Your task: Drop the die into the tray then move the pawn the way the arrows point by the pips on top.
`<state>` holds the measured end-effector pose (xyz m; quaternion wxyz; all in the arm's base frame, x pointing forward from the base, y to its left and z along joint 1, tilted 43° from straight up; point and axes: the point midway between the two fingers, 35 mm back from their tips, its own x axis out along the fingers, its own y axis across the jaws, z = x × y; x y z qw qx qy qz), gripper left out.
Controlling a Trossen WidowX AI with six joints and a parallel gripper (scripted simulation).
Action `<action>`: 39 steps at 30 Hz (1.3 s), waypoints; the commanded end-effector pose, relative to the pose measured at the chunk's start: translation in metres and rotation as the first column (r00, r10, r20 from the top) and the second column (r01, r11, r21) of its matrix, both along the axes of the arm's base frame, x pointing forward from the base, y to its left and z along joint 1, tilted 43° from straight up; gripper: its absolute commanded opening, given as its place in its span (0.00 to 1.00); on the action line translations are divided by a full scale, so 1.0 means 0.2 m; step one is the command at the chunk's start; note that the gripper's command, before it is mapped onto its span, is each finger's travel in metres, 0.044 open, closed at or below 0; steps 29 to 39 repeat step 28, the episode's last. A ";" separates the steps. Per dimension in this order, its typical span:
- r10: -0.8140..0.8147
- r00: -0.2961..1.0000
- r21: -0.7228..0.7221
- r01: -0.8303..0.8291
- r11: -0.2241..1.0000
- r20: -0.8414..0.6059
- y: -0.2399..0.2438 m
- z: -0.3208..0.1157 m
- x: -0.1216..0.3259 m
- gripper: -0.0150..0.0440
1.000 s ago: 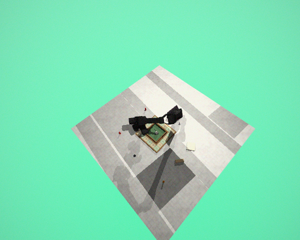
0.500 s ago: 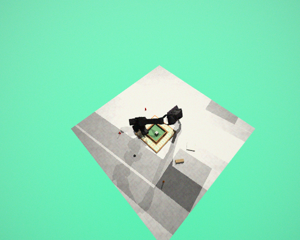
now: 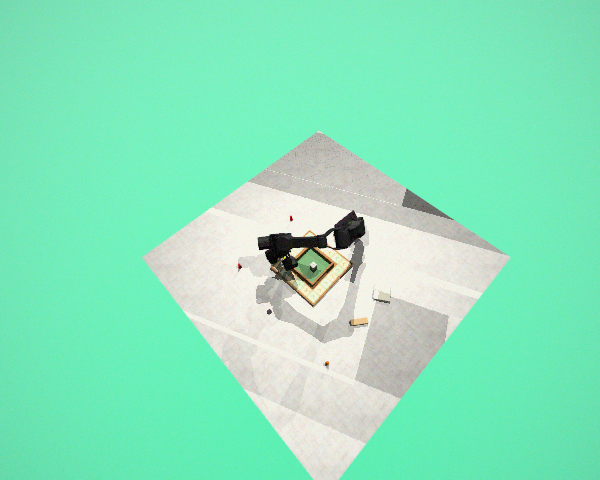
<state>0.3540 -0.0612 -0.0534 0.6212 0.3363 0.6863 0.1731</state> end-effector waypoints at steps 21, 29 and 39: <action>0.134 0.981 -0.024 -0.132 0.991 0.142 -0.19 0.57 -0.56 1.00; 0.134 0.981 -0.024 -0.132 0.991 0.142 -0.19 0.57 -0.56 1.00; 0.134 0.981 -0.024 -0.132 0.991 0.142 -0.19 0.57 -0.56 1.00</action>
